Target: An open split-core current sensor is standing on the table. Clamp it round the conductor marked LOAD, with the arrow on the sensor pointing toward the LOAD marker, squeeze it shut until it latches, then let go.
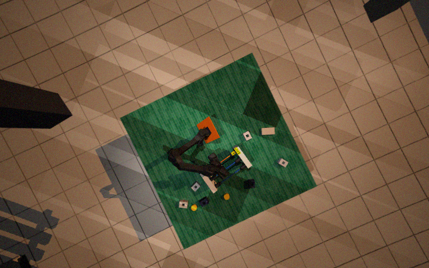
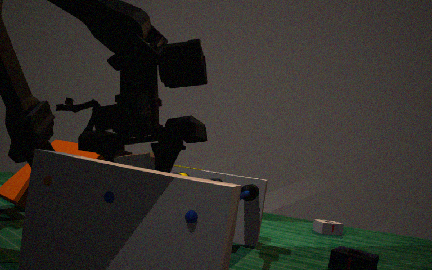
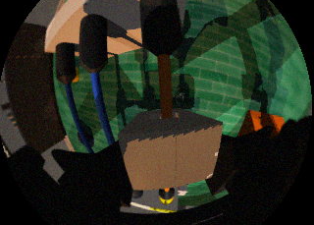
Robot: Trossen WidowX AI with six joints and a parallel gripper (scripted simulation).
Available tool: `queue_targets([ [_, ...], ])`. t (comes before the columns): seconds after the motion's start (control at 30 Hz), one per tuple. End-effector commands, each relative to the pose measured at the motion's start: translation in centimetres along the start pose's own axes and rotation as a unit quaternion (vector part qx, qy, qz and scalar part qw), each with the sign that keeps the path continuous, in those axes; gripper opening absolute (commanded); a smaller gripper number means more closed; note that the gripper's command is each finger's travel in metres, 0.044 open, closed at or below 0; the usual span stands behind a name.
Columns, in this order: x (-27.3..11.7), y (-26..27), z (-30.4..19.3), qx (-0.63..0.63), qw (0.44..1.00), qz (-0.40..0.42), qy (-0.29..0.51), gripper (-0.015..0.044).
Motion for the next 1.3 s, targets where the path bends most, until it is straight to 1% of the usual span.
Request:
queue_targets([
  [0.0, -0.02, 0.08, -0.14, 0.001, 1.0, 0.001, 0.002, 0.0],
  [0.23, -0.02, 0.08, -0.14, 0.001, 1.0, 0.001, 0.002, 0.0],
  [0.8, -0.05, 0.14, -0.1, 0.001, 1.0, -0.004, 0.003, 0.044],
  [0.93, -0.02, 0.08, -0.13, -0.002, 1.0, 0.0, 0.001, 0.0335],
  [1.27, -0.02, 0.08, -0.13, -0.002, 1.0, 0.0, 0.001, 0.0266],
])
Point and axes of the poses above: the point midway between the two fingers, 35 mm back from their tips, its own x axis out along the fingers, its own y axis across the jaws, z = x × y, the point moved 6 cm from there along -x, back along the fingers, and after that the axes turned 6 degrees about -x, right-handed, at the moved point
